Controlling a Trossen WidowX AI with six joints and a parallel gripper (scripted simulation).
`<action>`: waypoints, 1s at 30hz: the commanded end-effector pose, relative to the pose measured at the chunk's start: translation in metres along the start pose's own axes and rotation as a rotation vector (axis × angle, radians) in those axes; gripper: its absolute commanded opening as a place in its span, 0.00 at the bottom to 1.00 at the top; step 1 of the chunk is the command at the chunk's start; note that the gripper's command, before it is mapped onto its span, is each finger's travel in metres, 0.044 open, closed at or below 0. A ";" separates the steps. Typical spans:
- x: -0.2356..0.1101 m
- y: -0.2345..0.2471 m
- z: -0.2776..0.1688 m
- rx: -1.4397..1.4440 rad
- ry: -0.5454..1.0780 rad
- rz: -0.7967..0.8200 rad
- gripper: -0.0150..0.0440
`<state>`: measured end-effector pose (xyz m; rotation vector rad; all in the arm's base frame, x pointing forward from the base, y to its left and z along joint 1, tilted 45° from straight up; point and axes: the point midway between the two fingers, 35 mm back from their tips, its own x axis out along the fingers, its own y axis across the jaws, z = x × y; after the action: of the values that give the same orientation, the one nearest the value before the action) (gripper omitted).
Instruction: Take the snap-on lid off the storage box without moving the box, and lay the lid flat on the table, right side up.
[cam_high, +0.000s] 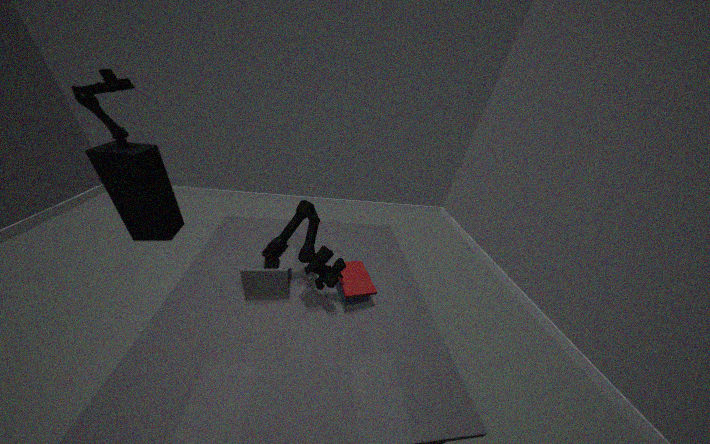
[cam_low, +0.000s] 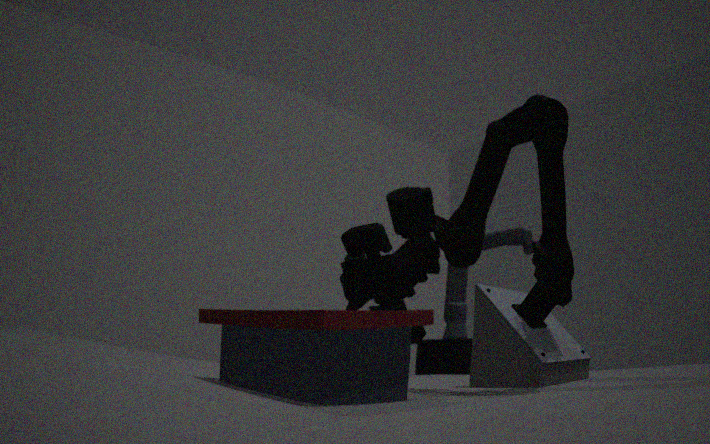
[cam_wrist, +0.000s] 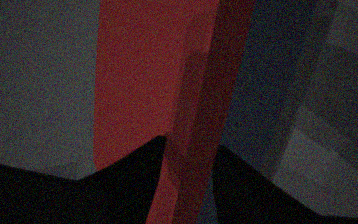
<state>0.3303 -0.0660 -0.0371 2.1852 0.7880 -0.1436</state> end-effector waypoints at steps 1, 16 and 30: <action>0.001 0.001 0.000 0.001 -0.001 0.000 0.25; -0.003 0.005 0.000 0.001 -0.001 -0.001 0.25; -0.012 0.022 0.000 0.000 -0.002 -0.001 0.25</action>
<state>0.3313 -0.0780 -0.0234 2.1864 0.7933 -0.1515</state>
